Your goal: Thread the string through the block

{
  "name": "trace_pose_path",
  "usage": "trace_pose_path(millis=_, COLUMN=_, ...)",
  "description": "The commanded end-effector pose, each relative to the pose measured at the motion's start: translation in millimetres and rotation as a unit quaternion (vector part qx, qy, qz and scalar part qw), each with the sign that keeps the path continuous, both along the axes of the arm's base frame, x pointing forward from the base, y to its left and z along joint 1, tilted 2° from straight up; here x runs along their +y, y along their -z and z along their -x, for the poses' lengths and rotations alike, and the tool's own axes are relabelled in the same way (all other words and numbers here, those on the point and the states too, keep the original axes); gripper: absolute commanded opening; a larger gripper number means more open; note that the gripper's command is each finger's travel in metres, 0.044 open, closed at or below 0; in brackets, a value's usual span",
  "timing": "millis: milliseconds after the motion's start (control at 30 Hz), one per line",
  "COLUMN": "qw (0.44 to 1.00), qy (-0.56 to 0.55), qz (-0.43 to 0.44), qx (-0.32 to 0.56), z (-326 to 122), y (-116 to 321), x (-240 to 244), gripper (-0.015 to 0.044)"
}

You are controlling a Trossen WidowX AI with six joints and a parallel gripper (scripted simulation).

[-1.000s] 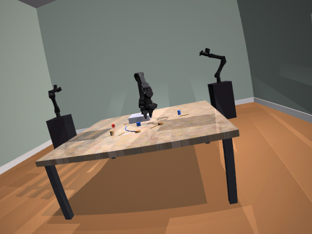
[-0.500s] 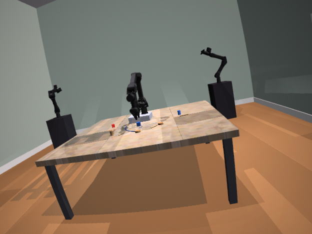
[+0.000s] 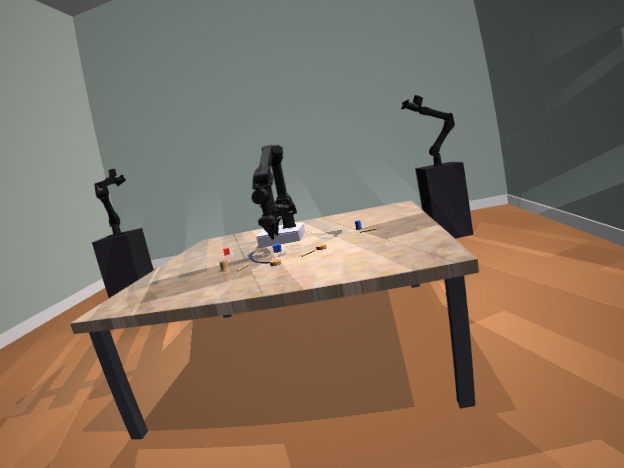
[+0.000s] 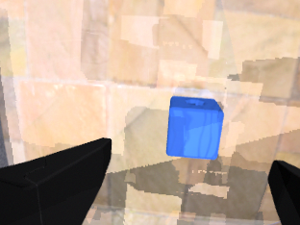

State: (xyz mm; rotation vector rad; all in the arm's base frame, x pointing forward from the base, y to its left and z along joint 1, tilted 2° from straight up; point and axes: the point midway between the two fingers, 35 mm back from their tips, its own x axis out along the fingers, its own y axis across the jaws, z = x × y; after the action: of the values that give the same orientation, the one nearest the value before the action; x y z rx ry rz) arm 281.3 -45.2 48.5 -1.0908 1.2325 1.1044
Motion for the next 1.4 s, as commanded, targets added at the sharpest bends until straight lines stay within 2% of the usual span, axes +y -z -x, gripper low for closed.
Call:
trace_pose_path(millis=0, qw=1.000, qy=0.000, qz=0.000, qx=0.000, z=0.0, y=0.0, x=0.1, gripper=0.0256)
trace_pose_path(millis=33, qw=1.000, qy=0.000, qz=0.000, qx=0.000, z=0.0, y=0.0, x=0.1, gripper=0.0237)
trace_pose_path(millis=400, qw=1.000, qy=0.000, qz=0.000, qx=0.000, z=0.0, y=0.0, x=0.0, gripper=0.0237)
trace_pose_path(millis=700, qw=1.000, qy=0.000, qz=0.000, qx=0.000, z=0.0, y=0.0, x=0.0, gripper=0.0001)
trace_pose_path(millis=1367, qw=1.000, qy=0.000, qz=0.000, qx=0.000, z=0.0, y=0.0, x=0.0, gripper=0.0000)
